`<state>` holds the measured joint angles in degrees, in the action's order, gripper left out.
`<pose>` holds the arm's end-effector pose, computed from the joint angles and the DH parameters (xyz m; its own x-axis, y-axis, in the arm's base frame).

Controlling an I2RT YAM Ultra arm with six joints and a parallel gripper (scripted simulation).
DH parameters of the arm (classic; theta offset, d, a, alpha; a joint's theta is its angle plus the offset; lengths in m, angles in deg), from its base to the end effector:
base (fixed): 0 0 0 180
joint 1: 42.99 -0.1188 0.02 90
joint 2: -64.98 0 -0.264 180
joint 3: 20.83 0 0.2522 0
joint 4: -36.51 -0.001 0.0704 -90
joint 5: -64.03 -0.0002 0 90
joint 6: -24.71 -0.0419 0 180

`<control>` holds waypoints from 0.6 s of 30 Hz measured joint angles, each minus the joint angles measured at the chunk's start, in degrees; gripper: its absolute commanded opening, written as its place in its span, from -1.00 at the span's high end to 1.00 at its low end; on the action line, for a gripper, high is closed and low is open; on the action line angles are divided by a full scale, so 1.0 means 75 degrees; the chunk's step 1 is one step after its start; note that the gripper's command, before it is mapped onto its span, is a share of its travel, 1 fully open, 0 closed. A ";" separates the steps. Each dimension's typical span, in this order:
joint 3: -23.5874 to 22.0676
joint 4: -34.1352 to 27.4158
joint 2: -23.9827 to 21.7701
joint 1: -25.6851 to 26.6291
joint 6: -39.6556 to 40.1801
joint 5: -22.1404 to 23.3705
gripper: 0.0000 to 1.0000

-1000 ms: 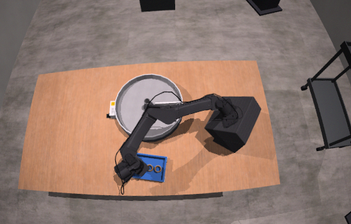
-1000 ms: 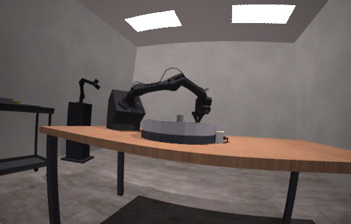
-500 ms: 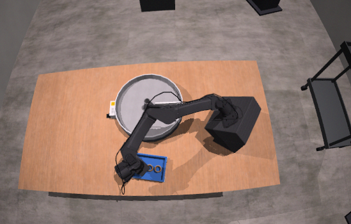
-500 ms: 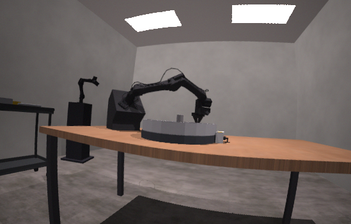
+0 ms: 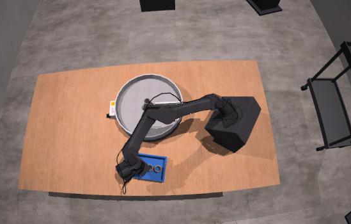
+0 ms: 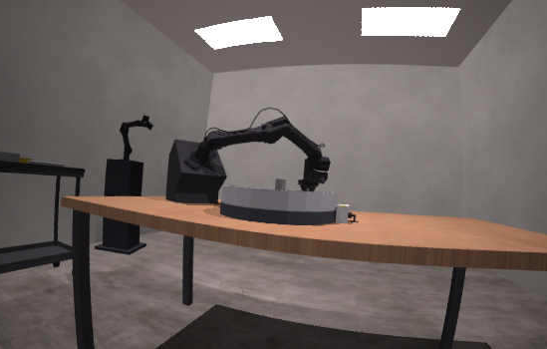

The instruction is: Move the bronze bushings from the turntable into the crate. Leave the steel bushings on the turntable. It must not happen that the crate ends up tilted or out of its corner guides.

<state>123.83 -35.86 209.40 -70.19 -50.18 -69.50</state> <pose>0.4731 0.2118 0.1775 -0.7799 -0.6133 -0.1254 -0.3591 0.6024 -0.7128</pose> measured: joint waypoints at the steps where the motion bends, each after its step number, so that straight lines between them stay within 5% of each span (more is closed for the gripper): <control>1: -0.0015 0.0055 -0.0003 0.0020 0.0017 0.0000 1.00; 18: -0.0064 0.0312 0.0029 0.0082 0.0137 0.0020 1.00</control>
<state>123.34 -33.52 209.62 -69.58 -49.15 -69.34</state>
